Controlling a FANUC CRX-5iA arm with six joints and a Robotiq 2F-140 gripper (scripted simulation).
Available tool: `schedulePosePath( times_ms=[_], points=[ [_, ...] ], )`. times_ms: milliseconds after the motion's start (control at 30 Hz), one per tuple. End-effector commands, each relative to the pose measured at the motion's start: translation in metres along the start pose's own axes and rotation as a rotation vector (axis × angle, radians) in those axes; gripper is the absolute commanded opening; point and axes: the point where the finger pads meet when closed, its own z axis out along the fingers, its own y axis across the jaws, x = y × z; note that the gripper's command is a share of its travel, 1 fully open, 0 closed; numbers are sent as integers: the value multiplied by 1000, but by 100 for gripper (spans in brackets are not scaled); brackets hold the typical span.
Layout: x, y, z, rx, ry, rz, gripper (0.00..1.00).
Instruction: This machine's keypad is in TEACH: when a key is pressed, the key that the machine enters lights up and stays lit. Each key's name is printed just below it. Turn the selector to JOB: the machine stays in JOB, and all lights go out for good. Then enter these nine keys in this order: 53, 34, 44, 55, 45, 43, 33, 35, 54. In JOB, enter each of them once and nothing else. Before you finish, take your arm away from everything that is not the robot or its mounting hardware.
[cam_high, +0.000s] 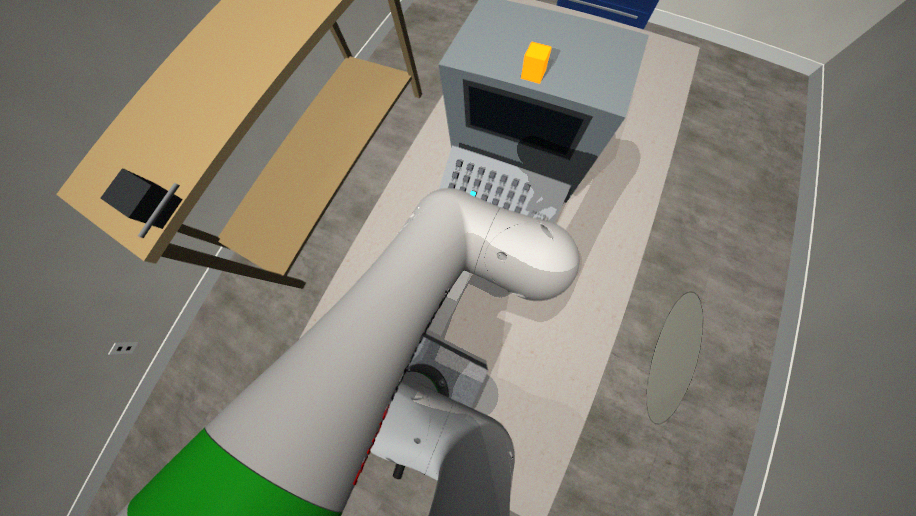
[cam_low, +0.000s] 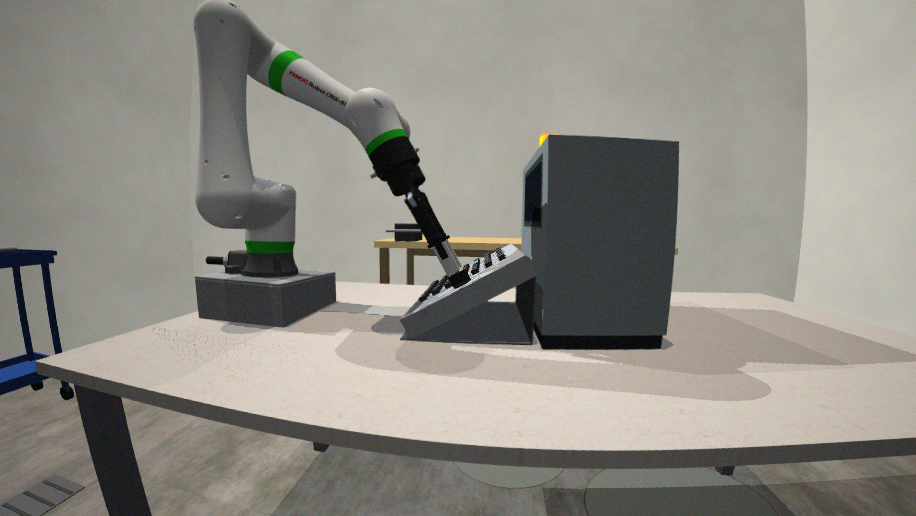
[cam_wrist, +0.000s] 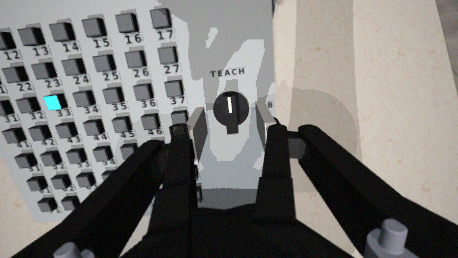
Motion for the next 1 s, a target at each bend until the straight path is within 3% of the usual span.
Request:
schedulePosePath(
  times_ms=[0, 967],
  points=[
    [0, 0, 1, 0, 1, 0, 33],
    [0, 0, 20, 0, 1, 0, 33]
  ],
)
